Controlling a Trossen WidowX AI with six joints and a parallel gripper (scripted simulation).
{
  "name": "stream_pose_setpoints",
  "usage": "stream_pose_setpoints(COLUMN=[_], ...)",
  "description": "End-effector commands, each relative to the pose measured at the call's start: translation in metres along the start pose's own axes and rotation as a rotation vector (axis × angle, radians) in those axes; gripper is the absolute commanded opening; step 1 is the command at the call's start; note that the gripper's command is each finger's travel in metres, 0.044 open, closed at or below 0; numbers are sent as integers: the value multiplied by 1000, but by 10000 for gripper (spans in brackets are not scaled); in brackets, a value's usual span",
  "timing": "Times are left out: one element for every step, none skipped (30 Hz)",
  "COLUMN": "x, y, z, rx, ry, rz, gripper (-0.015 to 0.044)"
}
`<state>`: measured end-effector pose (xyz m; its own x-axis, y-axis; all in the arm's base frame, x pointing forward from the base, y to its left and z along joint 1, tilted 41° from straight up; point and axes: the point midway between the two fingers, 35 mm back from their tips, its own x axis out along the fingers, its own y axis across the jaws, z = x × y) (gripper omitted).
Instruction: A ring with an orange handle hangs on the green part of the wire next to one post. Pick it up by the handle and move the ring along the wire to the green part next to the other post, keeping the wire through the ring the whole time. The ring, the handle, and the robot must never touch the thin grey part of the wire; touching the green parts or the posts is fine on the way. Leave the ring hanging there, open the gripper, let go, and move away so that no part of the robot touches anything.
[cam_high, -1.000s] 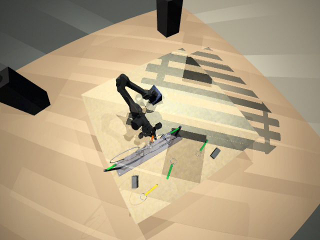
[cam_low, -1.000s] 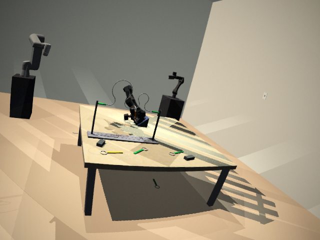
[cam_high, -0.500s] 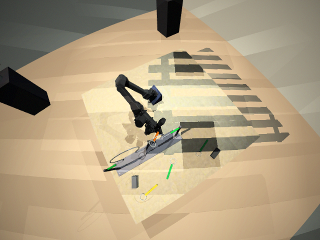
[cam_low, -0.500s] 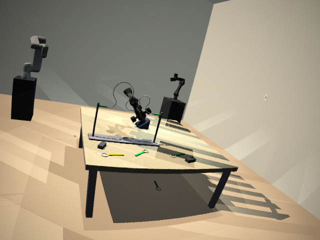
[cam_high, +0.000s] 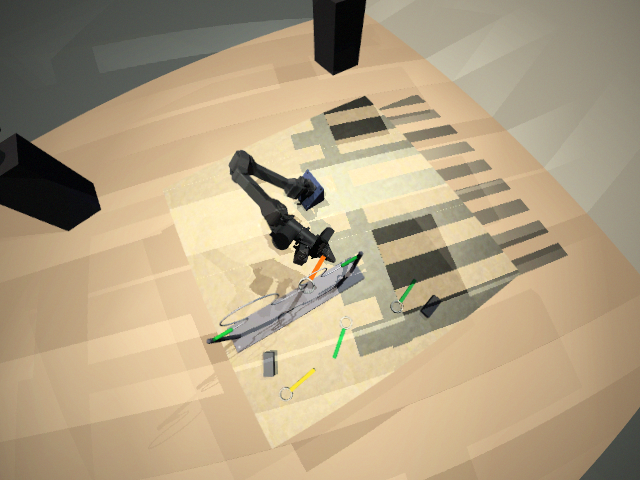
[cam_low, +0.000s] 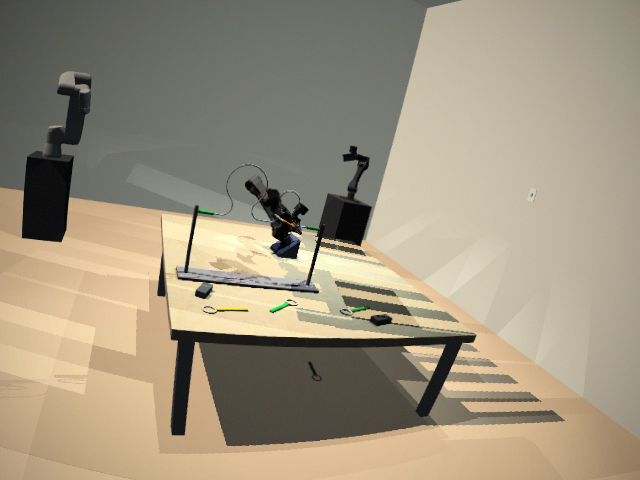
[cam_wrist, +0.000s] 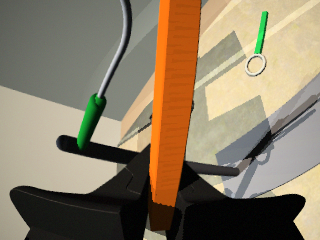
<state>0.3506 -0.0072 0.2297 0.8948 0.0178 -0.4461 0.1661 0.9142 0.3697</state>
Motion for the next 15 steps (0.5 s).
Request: stream_pose_setpoints(x=[-4,-4,-5,-6,-6,-7,-8,-9,-10,-11,-11,-12,-13,-14,-15], y=[19,23,27,30,33,36,40,43,46,49,52,55,58,61,64], z=[2,3,3,4,4,5,5,6,7,8,9,10,11,12,13], rx=[94,114,134,153,171,188,207,226,245,262,279,296,314,332,348], ry=[10,12,15,17,19,22,24,26,29,31,33,35,37,40,42], rz=[61,73,84,95,104,114,125,136,146,156,166,175,185,195,205], gripper=[-150,-150,-150,-150,-150,-150,-150,-150,-150,-150,-150,-150,-150,-150,-150])
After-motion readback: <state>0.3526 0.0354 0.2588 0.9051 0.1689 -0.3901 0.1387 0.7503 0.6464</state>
